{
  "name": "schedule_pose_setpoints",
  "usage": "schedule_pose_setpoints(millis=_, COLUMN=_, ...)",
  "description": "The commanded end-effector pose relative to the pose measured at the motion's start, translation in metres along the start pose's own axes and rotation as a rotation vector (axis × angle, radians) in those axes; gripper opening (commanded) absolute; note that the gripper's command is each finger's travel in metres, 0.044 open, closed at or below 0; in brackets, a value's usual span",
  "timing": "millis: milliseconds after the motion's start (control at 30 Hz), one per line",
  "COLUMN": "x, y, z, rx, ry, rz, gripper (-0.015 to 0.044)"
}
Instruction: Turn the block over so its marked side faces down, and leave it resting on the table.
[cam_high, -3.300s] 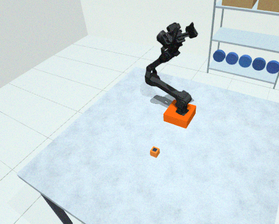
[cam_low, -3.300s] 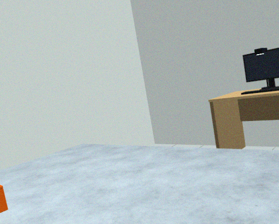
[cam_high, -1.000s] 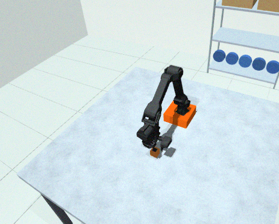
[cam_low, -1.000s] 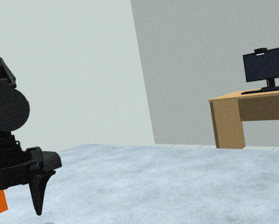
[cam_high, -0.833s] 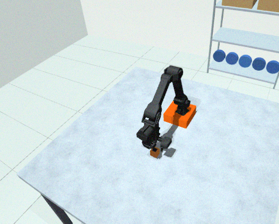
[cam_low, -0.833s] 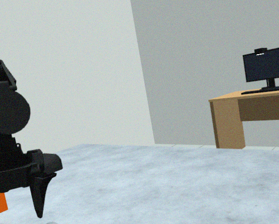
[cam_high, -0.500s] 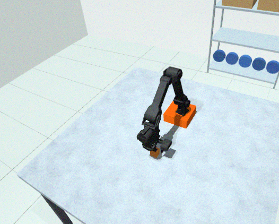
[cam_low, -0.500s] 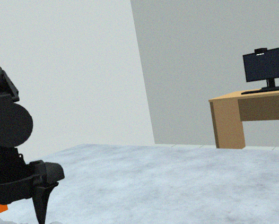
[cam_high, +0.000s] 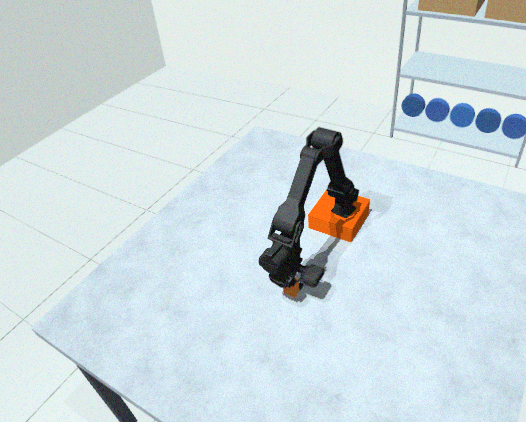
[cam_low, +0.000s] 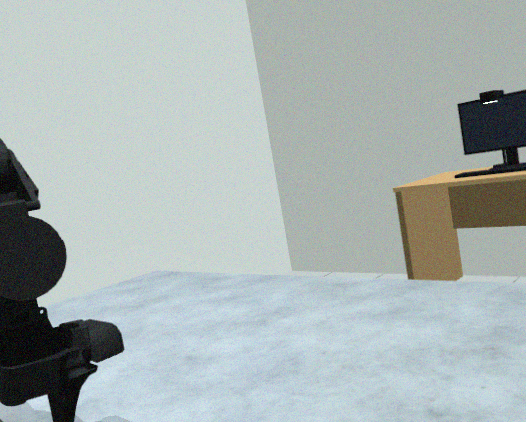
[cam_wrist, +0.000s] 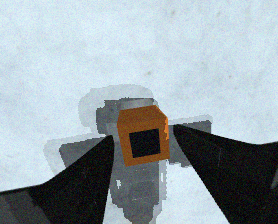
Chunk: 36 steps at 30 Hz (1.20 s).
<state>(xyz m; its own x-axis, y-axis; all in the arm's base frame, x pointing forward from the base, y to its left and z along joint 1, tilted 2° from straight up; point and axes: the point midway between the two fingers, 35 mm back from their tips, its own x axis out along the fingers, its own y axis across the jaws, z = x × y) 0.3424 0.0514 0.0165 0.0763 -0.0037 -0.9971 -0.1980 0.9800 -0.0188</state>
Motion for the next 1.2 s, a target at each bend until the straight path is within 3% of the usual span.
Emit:
schedule_pose_setpoints(millis=0, x=0.003, y=0.001, z=-0.002, rx=0.004, ry=0.007, rz=0.005, gripper=0.0204)
schedule_pose_setpoints(millis=600, x=0.003, y=0.001, z=-0.002, rx=0.004, ry=0.007, rz=0.005, gripper=0.0084)
schedule_pose_setpoints(millis=700, x=-0.008, y=0.001, z=-0.001, rx=0.004, ry=0.007, rz=0.005, gripper=0.0005)
schedule_pose_setpoints(millis=833, x=-0.027, y=0.001, z=-0.001, rx=0.004, ry=0.007, rz=0.005, gripper=0.0)
schedule_pose_setpoints(millis=1167, x=-0.023, y=0.001, z=0.0, rx=0.005, ry=-0.082, rz=0.006, gripper=0.0)
